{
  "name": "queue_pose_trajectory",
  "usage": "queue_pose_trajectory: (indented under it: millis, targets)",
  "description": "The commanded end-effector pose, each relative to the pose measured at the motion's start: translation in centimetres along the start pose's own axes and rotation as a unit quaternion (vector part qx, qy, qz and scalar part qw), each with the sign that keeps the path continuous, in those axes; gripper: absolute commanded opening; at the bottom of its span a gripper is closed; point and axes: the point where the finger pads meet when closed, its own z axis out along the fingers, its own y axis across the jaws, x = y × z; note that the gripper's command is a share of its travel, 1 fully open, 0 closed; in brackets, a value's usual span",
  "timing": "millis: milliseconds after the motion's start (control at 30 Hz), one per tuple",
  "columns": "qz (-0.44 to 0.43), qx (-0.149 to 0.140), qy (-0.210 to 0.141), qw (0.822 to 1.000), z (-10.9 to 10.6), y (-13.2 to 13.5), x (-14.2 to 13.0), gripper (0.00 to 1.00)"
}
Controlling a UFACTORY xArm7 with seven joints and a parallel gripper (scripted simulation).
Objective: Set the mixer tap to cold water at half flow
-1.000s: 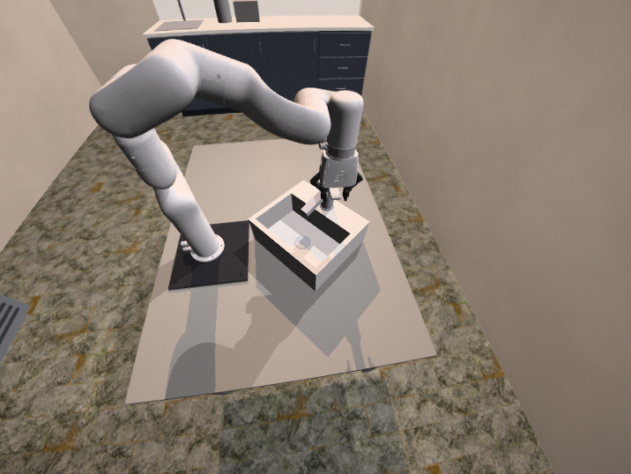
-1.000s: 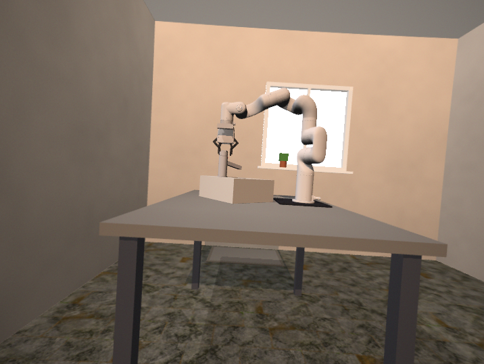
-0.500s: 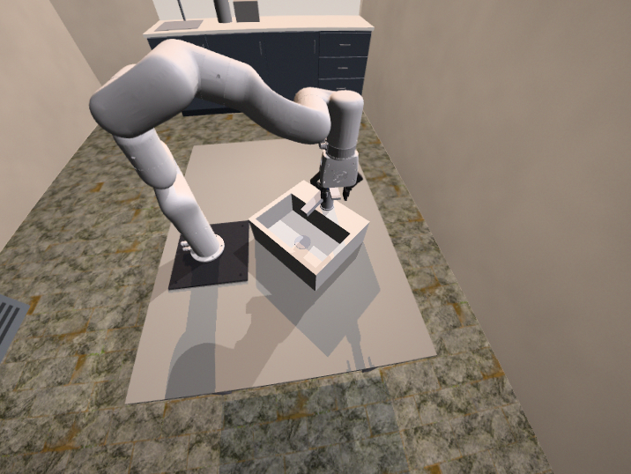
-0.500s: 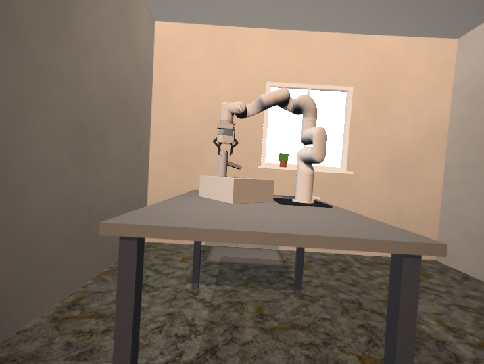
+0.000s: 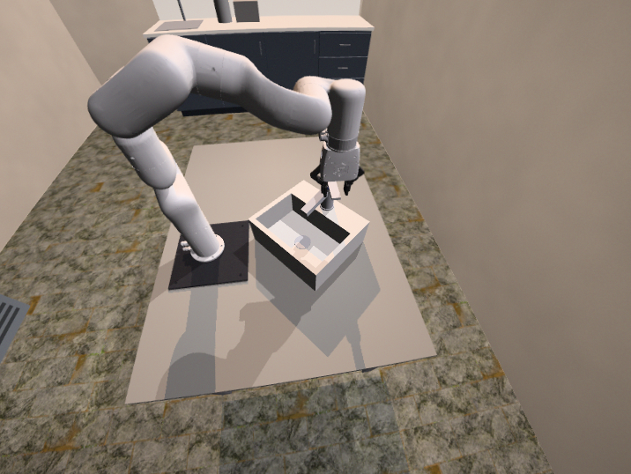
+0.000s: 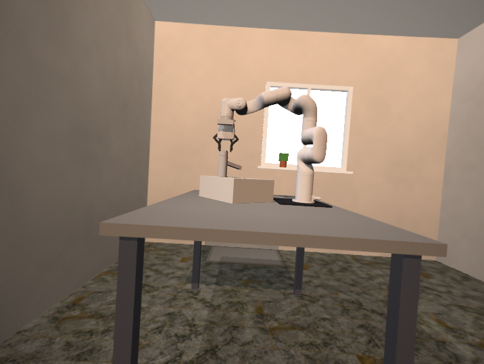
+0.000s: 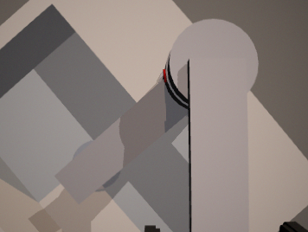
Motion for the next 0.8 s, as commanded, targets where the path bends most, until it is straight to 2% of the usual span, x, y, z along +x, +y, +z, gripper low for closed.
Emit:
queue_pose_trajectory:
  millis: [0,400,767]
  targets:
    - [0.0,-0.002,0.0,1.0,-0.7,0.1,0.0,0.66]
    - [0.0,-0.002,0.0,1.0,-3.9,0.1,0.0,0.66]
    - [0.0,-0.002,0.0,1.0,-4.9,0.1,0.0,0.66]
